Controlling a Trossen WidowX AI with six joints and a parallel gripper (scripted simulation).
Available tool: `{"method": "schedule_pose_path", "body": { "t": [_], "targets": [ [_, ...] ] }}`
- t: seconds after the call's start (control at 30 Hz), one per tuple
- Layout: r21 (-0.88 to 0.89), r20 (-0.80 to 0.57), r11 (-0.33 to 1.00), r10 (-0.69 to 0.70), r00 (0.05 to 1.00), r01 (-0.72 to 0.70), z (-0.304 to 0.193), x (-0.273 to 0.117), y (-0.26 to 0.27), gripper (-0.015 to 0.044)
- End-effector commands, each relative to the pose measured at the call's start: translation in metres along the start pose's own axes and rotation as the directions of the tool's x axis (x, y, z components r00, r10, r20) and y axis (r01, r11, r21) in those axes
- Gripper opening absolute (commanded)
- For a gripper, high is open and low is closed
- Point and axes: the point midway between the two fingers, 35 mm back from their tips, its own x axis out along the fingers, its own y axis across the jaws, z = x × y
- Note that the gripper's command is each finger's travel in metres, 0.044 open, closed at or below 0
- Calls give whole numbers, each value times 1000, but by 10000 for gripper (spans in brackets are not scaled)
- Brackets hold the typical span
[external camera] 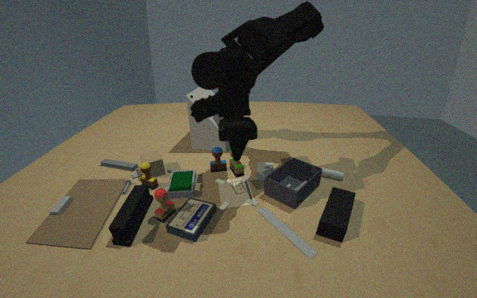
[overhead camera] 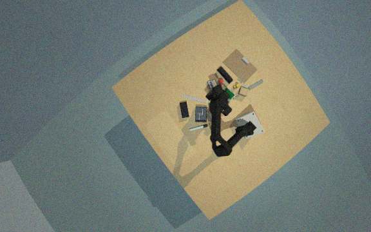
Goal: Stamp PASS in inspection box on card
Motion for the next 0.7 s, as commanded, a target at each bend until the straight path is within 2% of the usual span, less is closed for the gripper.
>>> {"method": "schedule_pose_path", "body": {
  "t": [0.0,0.5,0.67],
  "targets": [
    [-8,2,1000,8,1000,-8,0,-8,3,0],
    [-7,-1,1000,9,1000,-9,-1,-28,3,0],
    [-9,0,1000,9,1000,-9,-1,-30,21,0]
  ]
}}
